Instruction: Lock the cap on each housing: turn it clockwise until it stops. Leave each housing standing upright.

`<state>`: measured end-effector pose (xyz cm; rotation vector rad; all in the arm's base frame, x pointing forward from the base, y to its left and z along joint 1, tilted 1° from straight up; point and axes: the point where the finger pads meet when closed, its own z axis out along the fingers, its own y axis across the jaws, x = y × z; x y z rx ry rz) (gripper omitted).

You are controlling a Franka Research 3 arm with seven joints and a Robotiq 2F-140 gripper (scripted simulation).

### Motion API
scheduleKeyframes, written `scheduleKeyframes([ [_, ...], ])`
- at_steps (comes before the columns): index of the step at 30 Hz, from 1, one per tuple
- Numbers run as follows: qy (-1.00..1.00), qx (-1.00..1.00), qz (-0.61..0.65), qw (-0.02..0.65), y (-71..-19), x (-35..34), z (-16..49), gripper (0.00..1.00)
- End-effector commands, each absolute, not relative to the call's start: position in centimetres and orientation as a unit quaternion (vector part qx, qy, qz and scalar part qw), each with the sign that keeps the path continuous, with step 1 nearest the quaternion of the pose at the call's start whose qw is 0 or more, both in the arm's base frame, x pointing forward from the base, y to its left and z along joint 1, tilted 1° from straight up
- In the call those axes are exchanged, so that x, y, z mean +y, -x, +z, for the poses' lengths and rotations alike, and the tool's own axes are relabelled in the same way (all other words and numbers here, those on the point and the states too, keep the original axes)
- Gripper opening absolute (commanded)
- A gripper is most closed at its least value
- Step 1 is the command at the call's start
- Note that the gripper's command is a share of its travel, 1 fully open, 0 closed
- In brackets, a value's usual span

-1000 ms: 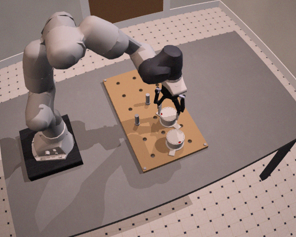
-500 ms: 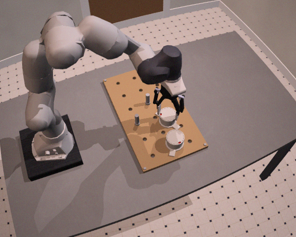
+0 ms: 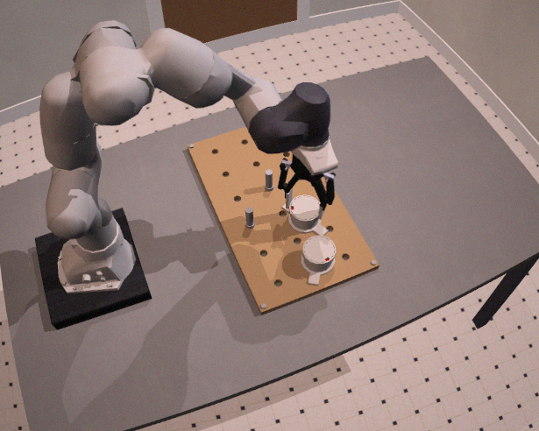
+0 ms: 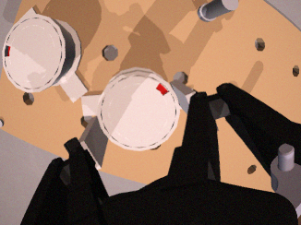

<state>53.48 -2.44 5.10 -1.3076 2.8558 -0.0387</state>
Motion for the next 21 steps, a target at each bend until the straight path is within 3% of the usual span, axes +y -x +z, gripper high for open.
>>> scheduleKeyframes([
  [1,0.417,0.909,-0.010,-0.002,-53.2,-2.4,4.9,0.10],
  [21,0.417,0.909,-0.010,-0.002,-52.1,-1.5,4.9,0.10],
])
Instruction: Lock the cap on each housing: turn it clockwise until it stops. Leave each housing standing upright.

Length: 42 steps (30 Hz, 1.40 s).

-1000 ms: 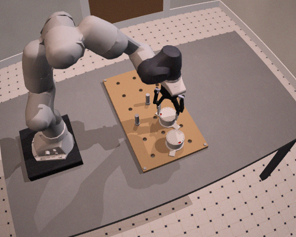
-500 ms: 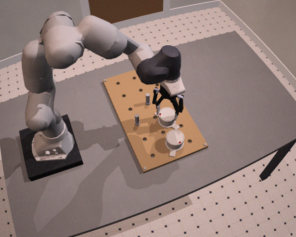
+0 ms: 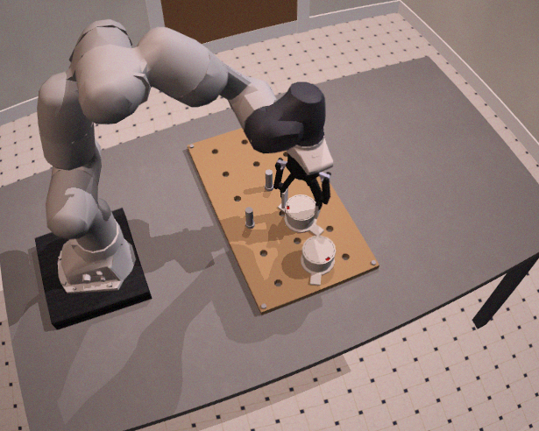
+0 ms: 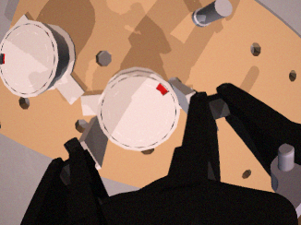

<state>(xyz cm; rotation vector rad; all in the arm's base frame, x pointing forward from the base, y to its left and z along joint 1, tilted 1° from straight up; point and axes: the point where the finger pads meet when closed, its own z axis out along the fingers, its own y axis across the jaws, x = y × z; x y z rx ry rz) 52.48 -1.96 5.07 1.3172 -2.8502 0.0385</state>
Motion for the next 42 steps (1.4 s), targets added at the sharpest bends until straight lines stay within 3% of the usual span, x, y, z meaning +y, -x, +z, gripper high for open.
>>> scheduleKeyframes([
  [1,-0.417,-0.909,0.010,0.002,-52.1,-1.4,4.9,0.10],
  [42,-0.417,-0.909,0.010,0.002,-47.4,2.6,4.8,0.10],
])
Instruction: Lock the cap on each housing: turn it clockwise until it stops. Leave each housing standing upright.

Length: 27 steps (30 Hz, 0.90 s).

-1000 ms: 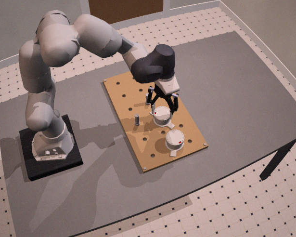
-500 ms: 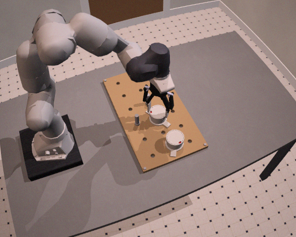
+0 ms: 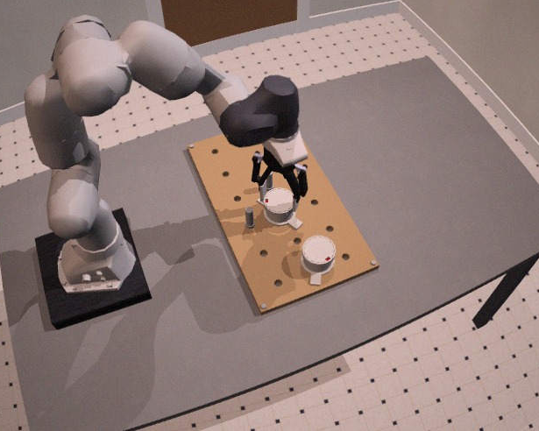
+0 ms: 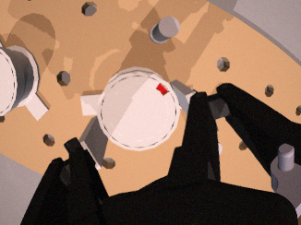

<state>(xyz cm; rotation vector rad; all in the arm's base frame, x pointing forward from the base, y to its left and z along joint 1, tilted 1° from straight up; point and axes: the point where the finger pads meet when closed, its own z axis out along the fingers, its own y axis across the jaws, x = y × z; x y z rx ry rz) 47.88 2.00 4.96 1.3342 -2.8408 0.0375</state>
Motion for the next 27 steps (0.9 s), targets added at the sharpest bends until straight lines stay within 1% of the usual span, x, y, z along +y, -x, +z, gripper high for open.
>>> scheduleKeyframes([
  [1,-0.417,-0.909,0.010,0.002,-47.3,2.7,4.8,0.10],
  [27,-0.417,-0.909,0.010,0.002,-44.6,5.0,4.7,0.10],
])
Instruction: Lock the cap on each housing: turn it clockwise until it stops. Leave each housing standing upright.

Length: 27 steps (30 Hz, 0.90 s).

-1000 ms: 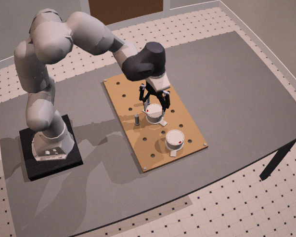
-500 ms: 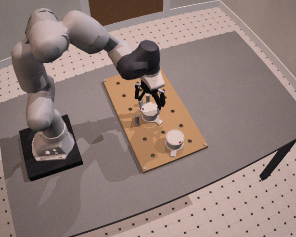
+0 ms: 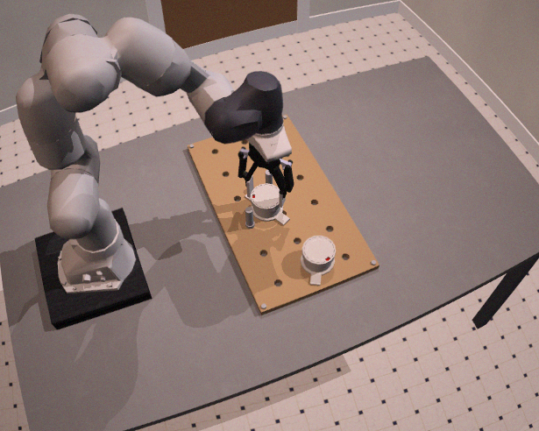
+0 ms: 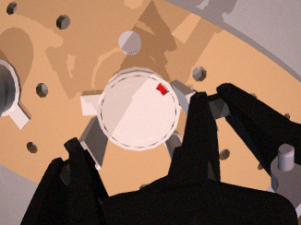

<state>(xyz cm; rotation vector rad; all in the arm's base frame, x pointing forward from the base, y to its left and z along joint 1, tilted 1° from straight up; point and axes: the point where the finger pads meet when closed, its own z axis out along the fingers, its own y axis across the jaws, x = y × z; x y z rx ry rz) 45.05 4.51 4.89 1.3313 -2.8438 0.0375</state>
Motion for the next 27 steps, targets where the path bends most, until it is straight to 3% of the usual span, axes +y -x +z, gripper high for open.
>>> scheduleKeyframes([
  [1,-0.417,-0.909,0.010,0.002,-44.56,5.04,4.74,0.10],
  [27,-0.417,-0.909,0.010,0.002,-43.58,5.88,4.72,0.10],
])
